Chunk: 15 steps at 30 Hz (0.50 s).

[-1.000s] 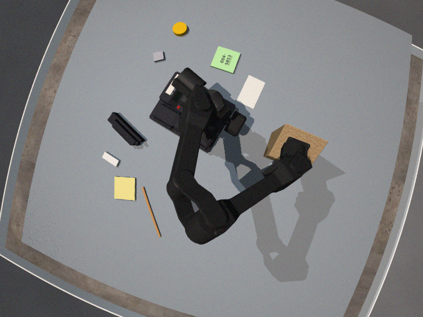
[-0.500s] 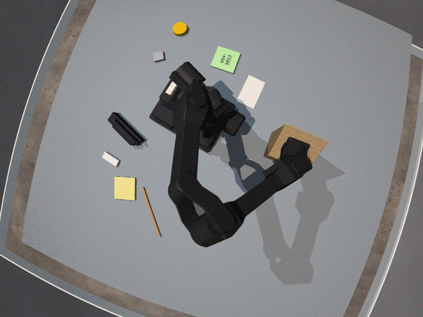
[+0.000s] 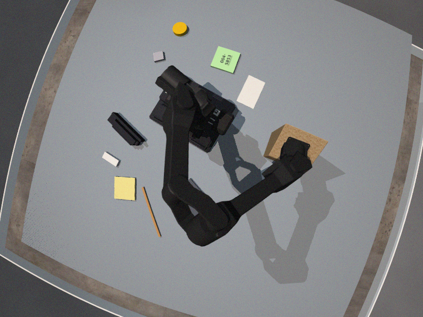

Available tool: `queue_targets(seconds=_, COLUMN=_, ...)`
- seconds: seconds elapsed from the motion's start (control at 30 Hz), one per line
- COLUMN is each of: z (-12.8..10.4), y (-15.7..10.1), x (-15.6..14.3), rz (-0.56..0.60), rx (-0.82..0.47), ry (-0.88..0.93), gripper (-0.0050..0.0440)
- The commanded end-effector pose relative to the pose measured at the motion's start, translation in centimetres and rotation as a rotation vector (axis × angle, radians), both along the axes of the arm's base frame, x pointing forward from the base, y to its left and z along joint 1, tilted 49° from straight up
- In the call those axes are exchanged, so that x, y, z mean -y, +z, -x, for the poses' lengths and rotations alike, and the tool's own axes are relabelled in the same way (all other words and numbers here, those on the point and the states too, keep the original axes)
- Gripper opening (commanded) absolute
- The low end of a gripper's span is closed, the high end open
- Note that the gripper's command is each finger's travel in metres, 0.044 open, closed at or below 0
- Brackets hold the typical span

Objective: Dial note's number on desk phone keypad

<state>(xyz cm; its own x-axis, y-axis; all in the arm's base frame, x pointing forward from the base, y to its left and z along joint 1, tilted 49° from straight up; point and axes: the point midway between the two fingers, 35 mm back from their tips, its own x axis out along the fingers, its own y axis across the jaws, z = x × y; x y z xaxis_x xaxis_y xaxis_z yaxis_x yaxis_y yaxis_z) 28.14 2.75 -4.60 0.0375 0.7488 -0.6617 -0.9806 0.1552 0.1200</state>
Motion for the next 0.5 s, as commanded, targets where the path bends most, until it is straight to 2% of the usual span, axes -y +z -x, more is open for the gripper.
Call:
queue_targets(seconds=0.0, z=0.2, y=-0.4, x=-0.5, rz=-0.009, rx=-0.01, ry=0.0, gripper=-0.005)
queue_targets(seconds=0.47, z=0.2, y=-1.3, x=-1.6, rz=-0.009, rx=-0.01, ry=0.0, gripper=-0.005)
